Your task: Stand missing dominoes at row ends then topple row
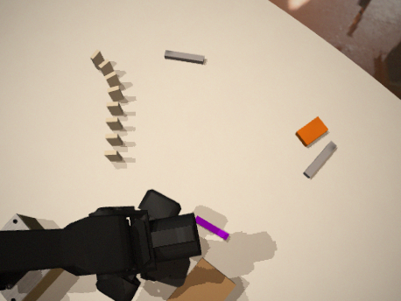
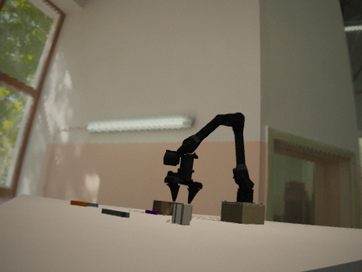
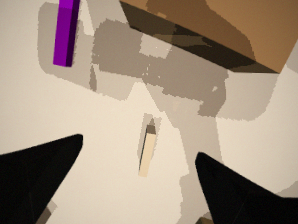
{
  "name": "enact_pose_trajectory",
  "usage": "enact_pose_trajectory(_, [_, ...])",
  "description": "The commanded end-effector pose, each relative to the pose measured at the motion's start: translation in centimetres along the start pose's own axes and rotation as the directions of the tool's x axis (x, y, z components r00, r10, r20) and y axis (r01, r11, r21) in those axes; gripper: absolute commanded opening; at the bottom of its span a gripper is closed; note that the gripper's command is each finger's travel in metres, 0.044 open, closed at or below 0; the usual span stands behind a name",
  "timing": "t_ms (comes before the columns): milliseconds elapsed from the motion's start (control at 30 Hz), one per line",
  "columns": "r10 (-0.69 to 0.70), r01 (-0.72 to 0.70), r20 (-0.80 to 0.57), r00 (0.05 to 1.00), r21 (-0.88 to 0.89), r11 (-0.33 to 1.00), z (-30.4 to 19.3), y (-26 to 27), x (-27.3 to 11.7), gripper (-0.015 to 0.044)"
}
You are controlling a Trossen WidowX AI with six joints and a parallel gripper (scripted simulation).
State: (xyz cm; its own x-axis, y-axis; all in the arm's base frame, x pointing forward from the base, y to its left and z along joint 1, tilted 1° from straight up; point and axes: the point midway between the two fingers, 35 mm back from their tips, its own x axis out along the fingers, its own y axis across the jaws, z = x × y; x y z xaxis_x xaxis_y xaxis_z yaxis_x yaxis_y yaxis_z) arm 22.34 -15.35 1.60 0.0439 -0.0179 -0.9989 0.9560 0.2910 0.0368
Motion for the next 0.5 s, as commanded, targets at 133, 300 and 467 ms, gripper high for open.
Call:
enact_pose_trajectory(133, [-0.018,0.018,-0.02,1.0,0.007,1.0,-0.7,-0.9,3.9,0.044])
enact_pose_trajectory(300, [-0.018,0.019,-0.021,1.0,0.007,1.0,-0.7,-0.9,4.5,0.044])
enact_pose_trajectory(467, [-0.018,0.019,-0.021,1.0,0.007,1.0,-0.7,-0.9,5.3,0.044])
